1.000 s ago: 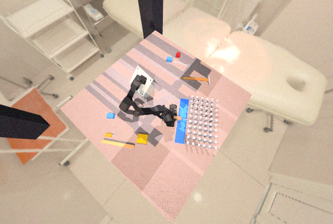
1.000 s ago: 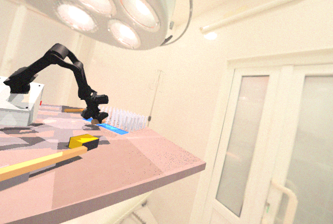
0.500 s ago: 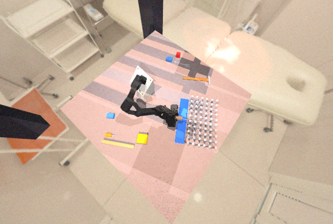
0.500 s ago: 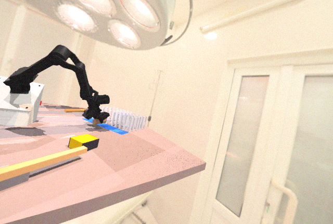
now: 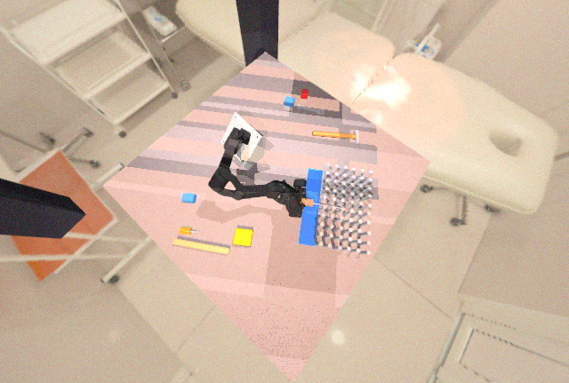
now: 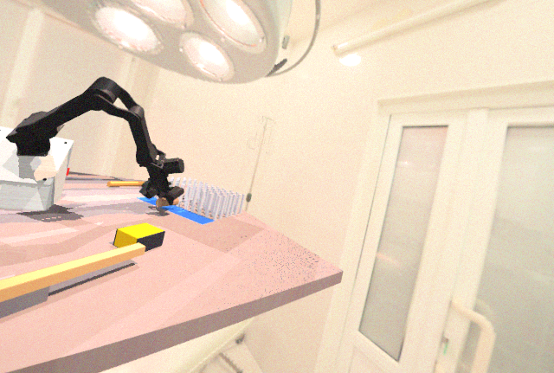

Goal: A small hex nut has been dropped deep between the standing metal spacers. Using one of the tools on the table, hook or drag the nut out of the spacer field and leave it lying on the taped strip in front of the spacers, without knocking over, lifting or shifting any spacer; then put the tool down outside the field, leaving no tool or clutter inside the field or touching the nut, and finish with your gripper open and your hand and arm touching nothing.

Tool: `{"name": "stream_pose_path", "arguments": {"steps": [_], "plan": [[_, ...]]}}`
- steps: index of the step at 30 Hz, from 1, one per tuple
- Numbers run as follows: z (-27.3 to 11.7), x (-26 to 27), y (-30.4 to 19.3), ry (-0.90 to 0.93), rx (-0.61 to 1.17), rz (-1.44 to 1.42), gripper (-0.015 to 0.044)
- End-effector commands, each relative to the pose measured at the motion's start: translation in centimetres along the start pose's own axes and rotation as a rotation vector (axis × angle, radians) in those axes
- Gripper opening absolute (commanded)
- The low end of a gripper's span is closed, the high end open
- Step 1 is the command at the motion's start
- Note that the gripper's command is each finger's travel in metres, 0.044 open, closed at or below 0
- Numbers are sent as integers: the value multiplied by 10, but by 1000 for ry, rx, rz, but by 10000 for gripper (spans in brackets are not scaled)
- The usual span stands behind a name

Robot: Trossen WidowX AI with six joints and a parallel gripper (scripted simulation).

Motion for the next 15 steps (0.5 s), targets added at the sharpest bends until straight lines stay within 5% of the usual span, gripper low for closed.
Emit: {"name": "stream_pose_path", "arguments": {"steps": [1, 15], "plan": [[0, 2, -5, 6, 6, 3, 0], [6, 2, -6, 7, 6, 3, 0]]}}
Point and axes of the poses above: the point midway between the two fingers, 35 mm back from their tips, its own z axis out along the fingers, its own x axis across the jaws, y = z × x, the point moved 5 cm from there along -z, back along the fingers, and after that the axes turned 10 degrees about -z, right-handed, at the moved point
